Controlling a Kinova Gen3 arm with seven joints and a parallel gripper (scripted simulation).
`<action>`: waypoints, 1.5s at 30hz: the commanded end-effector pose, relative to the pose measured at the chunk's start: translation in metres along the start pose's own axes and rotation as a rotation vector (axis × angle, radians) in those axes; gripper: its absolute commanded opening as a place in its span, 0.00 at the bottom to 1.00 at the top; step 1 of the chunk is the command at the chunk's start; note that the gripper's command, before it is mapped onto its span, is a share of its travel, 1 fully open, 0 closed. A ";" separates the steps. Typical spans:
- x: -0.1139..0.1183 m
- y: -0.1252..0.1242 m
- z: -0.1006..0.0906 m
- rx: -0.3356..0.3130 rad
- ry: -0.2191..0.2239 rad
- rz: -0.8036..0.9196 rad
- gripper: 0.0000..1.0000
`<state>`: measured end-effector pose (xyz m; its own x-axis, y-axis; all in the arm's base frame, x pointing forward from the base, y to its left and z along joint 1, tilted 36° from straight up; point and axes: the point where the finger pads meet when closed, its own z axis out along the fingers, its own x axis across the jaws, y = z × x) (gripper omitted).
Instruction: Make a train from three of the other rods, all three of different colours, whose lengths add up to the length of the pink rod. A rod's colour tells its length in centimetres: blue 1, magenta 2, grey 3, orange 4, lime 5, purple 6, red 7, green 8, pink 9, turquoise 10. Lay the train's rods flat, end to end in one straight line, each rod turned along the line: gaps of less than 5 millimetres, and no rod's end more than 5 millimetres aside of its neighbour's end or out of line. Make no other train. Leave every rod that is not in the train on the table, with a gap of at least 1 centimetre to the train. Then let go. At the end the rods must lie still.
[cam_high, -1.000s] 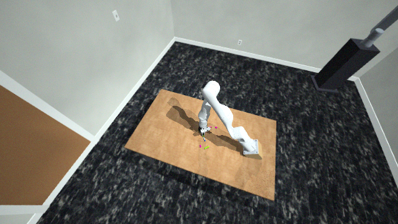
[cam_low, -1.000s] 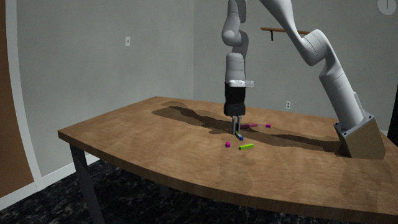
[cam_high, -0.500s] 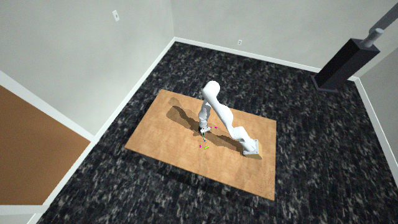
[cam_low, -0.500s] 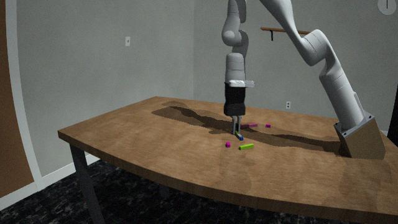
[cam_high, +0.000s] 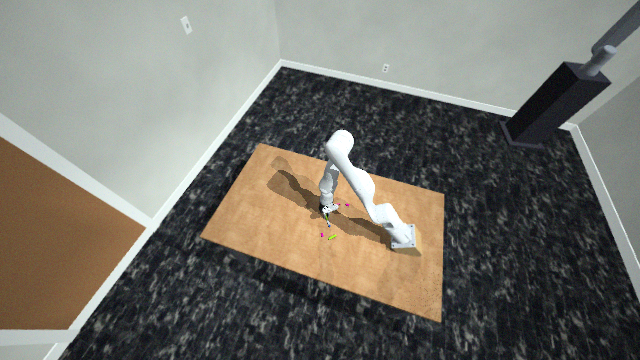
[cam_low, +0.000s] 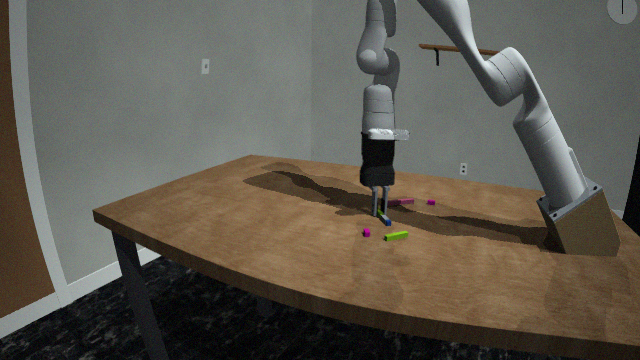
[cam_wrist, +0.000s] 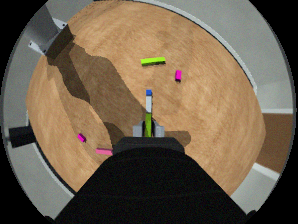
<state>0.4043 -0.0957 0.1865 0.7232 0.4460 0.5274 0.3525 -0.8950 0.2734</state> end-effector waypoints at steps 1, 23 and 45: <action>0.000 0.000 0.000 -0.001 0.000 0.000 0.42; 0.000 0.000 0.000 -0.001 0.000 0.000 0.54; 0.000 0.000 -0.008 -0.001 0.000 0.000 0.54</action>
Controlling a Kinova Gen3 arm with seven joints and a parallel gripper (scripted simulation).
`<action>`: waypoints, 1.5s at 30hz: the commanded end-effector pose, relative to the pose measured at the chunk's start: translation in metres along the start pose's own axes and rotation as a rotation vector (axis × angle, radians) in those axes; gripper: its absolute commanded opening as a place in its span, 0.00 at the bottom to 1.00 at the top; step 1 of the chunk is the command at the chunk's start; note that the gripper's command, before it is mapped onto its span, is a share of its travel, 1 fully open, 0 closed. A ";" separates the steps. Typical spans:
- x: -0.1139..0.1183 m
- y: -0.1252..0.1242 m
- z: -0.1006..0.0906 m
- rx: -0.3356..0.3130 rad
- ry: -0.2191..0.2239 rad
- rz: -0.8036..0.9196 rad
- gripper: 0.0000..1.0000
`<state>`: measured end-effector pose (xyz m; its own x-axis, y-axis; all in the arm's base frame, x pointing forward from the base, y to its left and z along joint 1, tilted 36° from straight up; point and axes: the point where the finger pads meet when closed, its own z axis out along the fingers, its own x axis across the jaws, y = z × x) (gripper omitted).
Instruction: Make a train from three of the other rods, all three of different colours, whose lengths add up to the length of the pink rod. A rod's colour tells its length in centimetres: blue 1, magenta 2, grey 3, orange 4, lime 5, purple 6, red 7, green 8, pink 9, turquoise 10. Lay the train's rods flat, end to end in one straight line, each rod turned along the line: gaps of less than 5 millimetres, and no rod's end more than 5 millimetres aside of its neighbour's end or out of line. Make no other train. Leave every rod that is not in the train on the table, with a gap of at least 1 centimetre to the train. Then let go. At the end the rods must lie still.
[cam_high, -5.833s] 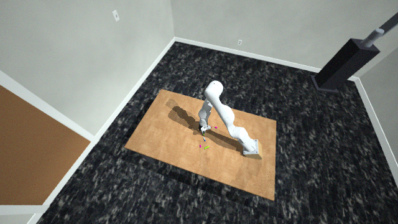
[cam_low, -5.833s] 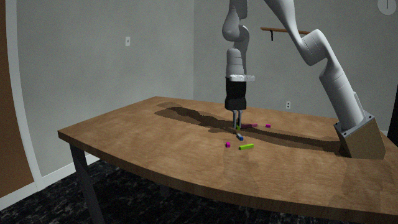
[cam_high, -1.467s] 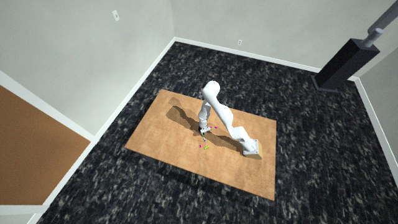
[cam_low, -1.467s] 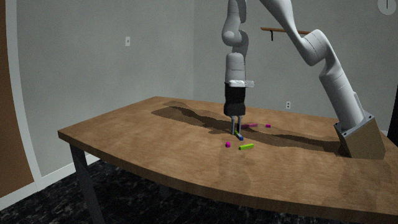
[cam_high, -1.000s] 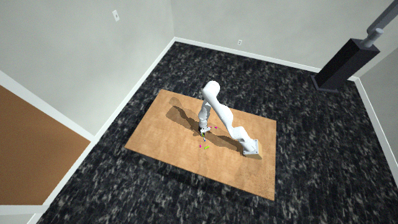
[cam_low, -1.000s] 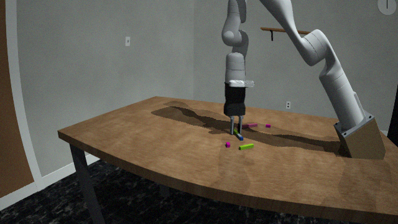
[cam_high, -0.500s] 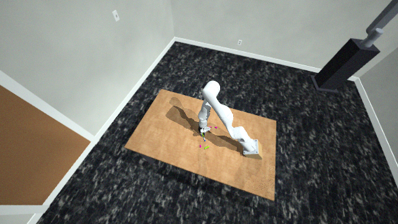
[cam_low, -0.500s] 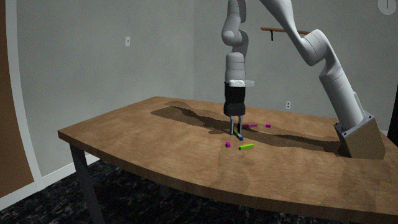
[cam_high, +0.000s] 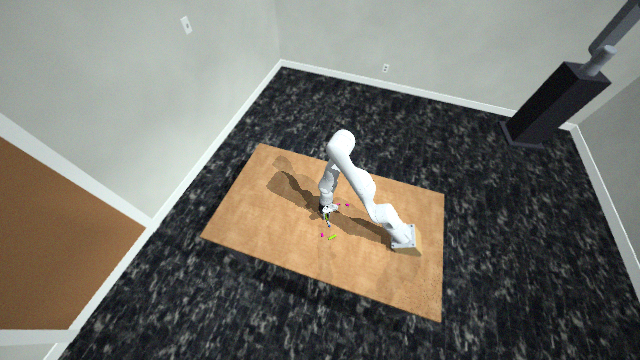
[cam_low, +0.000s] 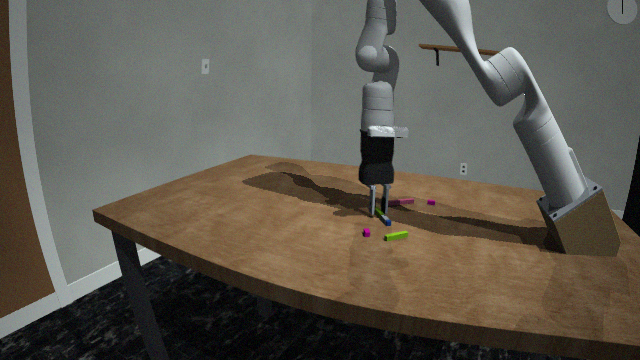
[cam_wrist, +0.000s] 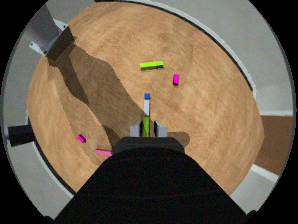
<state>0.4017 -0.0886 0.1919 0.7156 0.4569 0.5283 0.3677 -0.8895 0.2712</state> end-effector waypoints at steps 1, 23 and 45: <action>-0.004 0.006 -0.003 -0.011 -0.005 0.012 0.54; -0.004 0.006 -0.018 -0.011 -0.005 0.012 0.54; -0.004 0.006 -0.038 -0.011 -0.005 0.012 0.54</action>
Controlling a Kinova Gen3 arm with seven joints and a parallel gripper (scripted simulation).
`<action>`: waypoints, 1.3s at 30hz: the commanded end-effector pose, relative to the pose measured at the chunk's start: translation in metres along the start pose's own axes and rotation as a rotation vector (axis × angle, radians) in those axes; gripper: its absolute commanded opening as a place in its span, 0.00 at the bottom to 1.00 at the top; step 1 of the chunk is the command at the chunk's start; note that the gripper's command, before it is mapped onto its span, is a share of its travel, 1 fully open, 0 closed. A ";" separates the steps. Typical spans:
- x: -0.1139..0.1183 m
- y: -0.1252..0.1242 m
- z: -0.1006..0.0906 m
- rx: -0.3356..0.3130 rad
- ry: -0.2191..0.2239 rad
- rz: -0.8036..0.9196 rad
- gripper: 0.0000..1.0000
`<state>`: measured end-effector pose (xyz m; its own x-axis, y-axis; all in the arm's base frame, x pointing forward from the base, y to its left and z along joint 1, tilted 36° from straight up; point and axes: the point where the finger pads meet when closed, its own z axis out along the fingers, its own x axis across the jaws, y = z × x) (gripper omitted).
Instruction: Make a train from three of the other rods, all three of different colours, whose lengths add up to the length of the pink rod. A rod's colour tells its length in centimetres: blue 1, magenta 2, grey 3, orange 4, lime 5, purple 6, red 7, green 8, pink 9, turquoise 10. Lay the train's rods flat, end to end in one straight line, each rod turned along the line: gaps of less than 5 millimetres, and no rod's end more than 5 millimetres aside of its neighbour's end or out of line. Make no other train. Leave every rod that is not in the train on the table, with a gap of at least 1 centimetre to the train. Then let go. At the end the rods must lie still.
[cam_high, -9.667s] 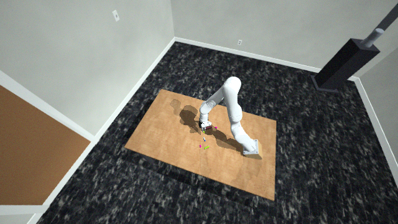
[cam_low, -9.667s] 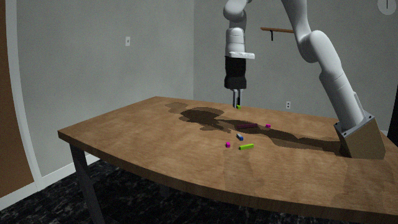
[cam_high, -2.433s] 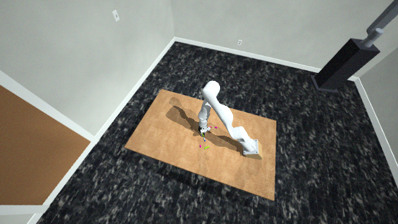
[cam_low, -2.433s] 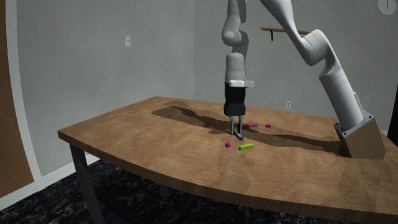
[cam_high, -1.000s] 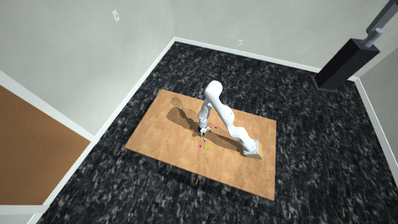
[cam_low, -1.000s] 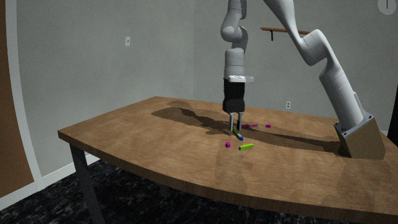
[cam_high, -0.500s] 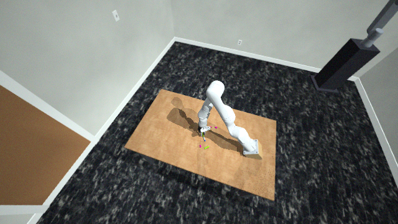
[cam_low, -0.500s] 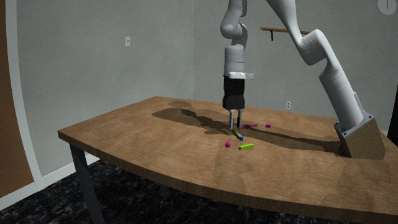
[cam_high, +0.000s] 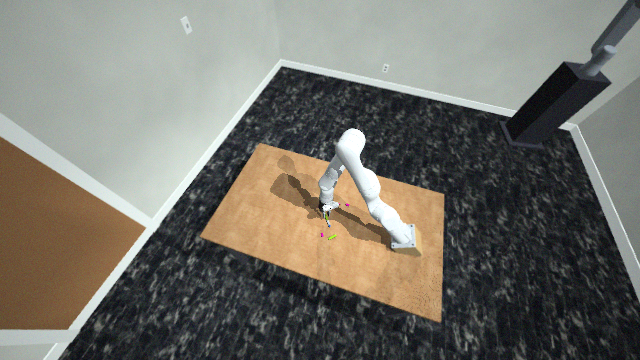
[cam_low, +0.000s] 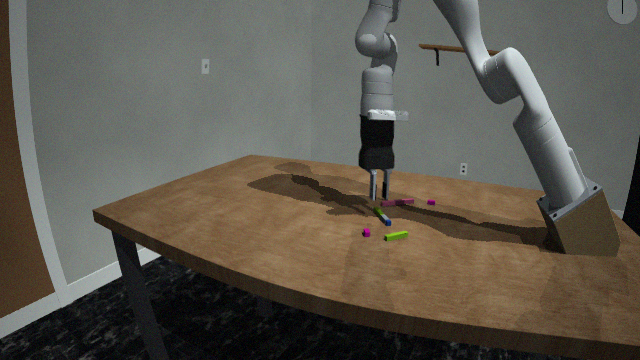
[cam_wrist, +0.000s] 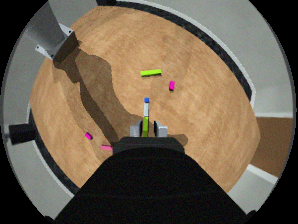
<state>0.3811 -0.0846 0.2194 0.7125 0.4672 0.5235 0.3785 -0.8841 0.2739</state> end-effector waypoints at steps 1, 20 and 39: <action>-0.006 0.009 -0.005 -0.016 -0.003 0.024 0.54; -0.006 0.009 -0.029 -0.015 -0.003 0.024 0.54; -0.006 0.008 -0.048 -0.015 -0.003 0.024 0.54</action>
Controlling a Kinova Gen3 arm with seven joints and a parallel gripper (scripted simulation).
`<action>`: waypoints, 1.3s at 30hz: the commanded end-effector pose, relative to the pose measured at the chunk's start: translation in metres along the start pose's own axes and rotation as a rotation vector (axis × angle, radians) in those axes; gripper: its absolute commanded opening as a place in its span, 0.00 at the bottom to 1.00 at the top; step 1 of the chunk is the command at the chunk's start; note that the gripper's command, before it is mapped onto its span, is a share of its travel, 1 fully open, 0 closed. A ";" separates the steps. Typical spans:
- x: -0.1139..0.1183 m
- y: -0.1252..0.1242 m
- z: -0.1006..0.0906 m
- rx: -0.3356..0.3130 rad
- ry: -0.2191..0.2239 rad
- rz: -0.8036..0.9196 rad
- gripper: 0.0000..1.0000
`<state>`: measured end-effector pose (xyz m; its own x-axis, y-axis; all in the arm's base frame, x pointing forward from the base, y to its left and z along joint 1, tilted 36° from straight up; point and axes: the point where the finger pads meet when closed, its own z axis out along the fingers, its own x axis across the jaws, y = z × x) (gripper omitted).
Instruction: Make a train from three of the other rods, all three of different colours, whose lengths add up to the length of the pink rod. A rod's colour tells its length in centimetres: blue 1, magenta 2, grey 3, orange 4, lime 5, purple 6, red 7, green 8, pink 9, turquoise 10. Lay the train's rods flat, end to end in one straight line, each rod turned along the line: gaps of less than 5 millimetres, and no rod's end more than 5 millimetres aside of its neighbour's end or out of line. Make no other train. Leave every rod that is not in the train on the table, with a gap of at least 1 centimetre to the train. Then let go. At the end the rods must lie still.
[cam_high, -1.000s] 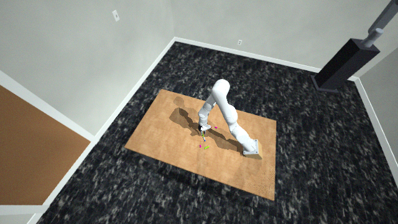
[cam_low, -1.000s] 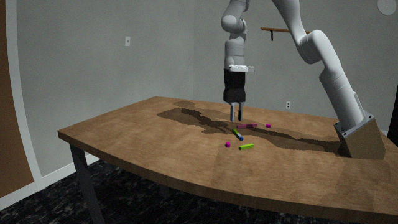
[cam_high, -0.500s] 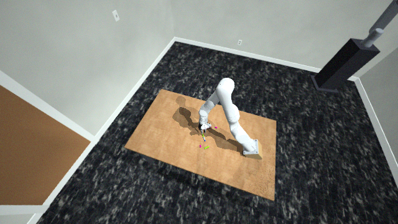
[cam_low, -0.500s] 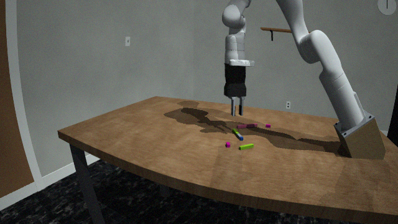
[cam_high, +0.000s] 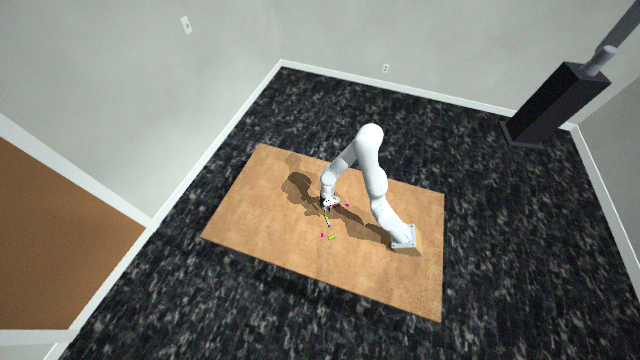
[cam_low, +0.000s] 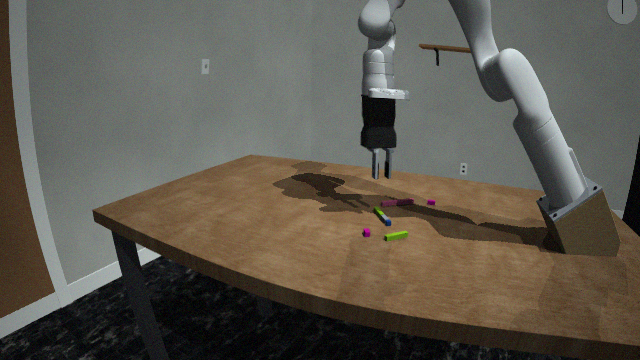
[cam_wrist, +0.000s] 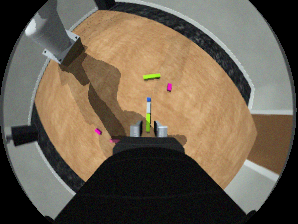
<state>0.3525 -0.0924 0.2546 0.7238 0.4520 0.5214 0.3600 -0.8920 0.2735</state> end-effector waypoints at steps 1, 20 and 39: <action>0.000 0.003 -0.003 -0.005 0.005 0.007 0.54; 0.000 0.003 -0.005 -0.005 0.005 0.007 1.00; 0.000 0.003 -0.007 -0.005 0.005 0.007 1.00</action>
<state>0.3496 -0.0939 0.2592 0.7241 0.4480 0.5244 0.3552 -0.8940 0.2732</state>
